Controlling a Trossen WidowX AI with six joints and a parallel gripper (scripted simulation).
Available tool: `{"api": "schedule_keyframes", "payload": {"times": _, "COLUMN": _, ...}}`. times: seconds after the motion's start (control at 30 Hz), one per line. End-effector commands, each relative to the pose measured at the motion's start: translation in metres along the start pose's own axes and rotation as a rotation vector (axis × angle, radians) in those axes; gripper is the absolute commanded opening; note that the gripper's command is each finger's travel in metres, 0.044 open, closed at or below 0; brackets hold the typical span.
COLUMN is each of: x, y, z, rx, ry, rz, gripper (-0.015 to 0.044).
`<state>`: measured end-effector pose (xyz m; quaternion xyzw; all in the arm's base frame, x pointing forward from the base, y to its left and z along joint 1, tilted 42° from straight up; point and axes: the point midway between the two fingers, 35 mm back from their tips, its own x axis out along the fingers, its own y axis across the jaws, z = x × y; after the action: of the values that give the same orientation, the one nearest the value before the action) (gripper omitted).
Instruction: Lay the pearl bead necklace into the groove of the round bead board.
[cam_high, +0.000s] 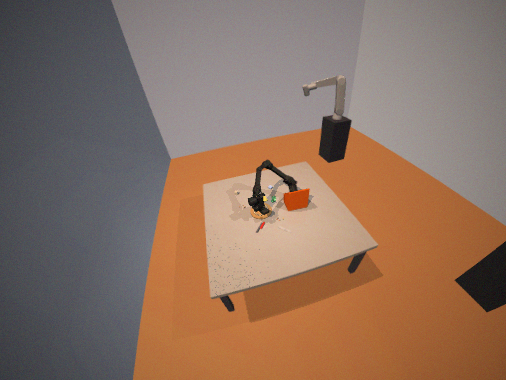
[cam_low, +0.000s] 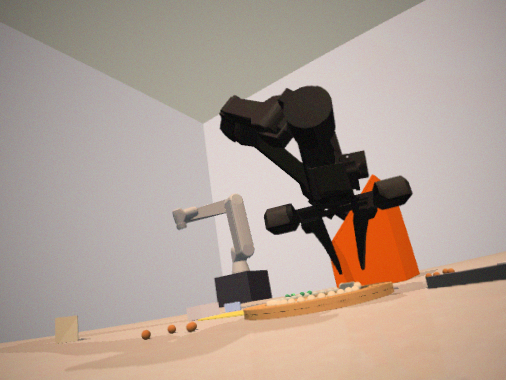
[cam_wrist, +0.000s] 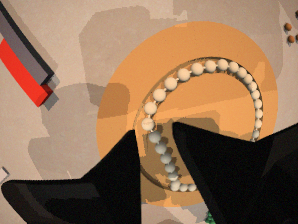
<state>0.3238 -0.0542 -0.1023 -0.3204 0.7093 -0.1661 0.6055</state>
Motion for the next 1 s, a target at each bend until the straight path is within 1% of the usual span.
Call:
{"api": "schedule_keyframes", "payload": {"times": 0.0, "x": 0.009, "y": 0.001, "z": -0.001, "rx": -0.009, "ry": 0.006, "rz": -0.004, "gripper": 0.012}}
{"api": "schedule_keyframes", "payload": {"times": 0.2, "x": 0.019, "y": 0.002, "z": -0.001, "rx": -0.01, "ry": 0.008, "rz": -0.004, "gripper": 0.012}}
{"api": "schedule_keyframes", "payload": {"times": 0.4, "x": 0.02, "y": 0.002, "z": -0.001, "rx": -0.01, "ry": 0.008, "rz": -0.004, "gripper": 0.012}}
{"api": "schedule_keyframes", "payload": {"times": 0.53, "x": 0.018, "y": 0.001, "z": -0.001, "rx": -0.004, "ry": 0.006, "rz": -0.001, "gripper": 0.0015}}
{"api": "schedule_keyframes", "payload": {"times": 0.57, "x": 0.018, "y": 0.001, "z": -0.001, "rx": -0.004, "ry": 0.006, "rz": -0.001, "gripper": 0.0}}
{"api": "schedule_keyframes", "payload": {"times": 0.97, "x": 0.018, "y": 0.001, "z": -0.001, "rx": -0.004, "ry": 0.006, "rz": -0.001, "gripper": 0.0}}
